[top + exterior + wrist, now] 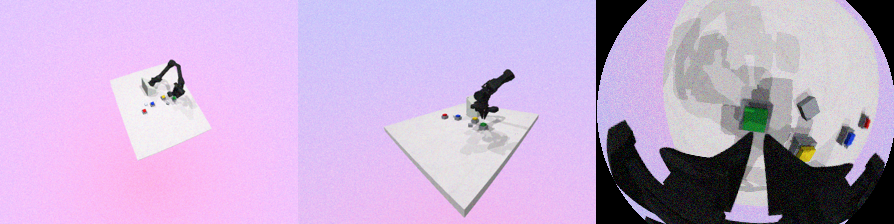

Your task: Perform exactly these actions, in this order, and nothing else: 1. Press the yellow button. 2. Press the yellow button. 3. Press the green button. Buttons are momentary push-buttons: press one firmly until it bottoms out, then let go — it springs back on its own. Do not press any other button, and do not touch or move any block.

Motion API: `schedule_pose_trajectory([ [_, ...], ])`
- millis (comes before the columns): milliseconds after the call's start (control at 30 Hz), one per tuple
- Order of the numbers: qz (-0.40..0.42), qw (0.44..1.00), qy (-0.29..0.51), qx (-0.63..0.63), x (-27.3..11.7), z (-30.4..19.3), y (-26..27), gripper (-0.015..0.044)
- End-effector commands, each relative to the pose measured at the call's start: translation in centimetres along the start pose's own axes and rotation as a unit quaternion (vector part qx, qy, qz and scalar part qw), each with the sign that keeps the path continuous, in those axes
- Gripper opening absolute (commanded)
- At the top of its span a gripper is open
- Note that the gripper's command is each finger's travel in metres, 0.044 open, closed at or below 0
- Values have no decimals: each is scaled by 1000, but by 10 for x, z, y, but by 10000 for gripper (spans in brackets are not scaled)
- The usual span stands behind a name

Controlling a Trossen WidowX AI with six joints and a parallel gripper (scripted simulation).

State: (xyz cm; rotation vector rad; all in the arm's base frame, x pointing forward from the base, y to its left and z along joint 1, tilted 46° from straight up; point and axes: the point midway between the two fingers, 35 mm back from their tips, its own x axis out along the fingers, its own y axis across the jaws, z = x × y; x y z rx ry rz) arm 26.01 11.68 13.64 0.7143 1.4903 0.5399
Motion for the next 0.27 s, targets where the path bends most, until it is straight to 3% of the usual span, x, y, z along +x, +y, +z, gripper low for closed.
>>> schedule_pose_trajectory([
  [0, 3, 1000, -10, -1, -46, 4, -5, 151],
  [200, 4, 1000, -10, -1, -56, 2, -6, 309],
  [233, 4, 1000, -10, -1, -56, 2, -6, 309],
])
